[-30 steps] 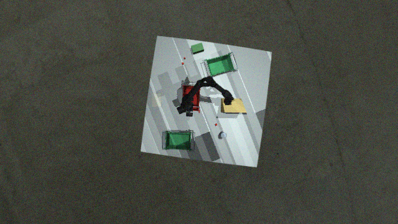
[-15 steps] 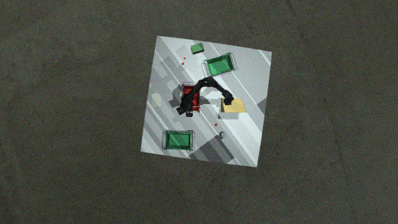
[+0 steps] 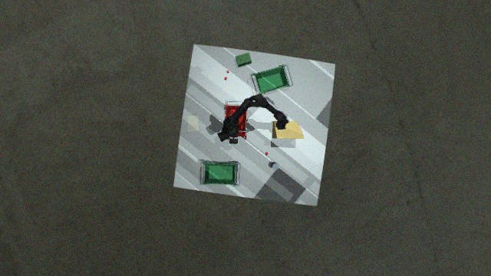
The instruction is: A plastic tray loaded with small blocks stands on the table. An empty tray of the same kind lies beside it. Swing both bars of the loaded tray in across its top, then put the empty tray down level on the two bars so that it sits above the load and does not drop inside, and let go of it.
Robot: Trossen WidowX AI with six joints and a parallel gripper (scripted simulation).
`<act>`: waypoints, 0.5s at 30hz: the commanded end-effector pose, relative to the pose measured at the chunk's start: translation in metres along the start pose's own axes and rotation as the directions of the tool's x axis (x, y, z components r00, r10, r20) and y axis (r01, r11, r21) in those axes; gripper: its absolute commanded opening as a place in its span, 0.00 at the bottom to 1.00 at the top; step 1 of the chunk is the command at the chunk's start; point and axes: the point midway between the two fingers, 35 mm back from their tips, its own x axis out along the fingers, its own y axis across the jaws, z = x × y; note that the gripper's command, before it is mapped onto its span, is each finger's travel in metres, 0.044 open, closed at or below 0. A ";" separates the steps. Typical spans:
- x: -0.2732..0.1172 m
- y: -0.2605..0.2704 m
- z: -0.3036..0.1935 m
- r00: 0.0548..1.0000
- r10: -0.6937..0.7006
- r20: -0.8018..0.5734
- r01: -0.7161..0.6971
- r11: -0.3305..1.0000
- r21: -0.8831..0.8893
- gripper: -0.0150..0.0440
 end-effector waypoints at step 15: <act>-0.028 0.002 0.003 1.000 0.002 0.000 -0.002 1.000 -0.003 0.39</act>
